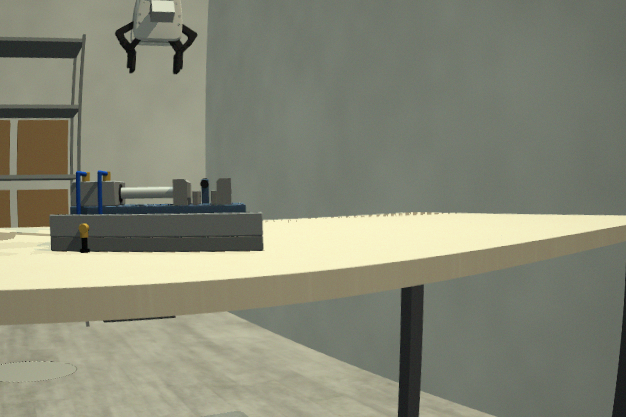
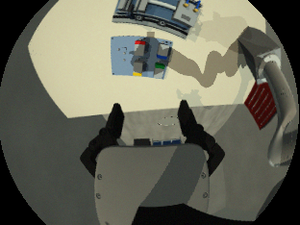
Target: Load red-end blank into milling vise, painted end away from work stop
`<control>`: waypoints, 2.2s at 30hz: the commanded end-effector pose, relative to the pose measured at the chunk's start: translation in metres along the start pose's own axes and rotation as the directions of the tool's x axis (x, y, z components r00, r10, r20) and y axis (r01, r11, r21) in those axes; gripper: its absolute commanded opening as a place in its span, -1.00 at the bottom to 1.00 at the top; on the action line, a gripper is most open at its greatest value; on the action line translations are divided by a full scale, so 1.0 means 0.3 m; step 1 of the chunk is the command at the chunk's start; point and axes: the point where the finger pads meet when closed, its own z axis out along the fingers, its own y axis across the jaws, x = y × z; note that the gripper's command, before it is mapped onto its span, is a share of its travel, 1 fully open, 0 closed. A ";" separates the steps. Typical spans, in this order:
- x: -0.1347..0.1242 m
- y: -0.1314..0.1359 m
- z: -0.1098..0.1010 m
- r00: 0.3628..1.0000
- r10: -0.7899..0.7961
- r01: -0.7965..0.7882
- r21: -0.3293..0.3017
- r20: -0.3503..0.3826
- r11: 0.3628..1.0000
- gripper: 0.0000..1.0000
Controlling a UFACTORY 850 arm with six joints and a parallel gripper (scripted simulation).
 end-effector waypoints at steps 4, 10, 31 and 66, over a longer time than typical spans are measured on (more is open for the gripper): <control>0.000 -0.002 -0.006 0.989 0.148 -0.148 0.001 0.000 0.989 1.00; 0.001 -0.002 -0.007 0.981 0.193 -0.193 0.002 0.000 0.981 1.00; 0.000 -0.002 -0.007 0.981 0.192 -0.192 0.002 0.001 0.981 0.41; 0.009 -0.008 0.024 0.981 0.192 -0.192 0.002 0.000 0.981 0.41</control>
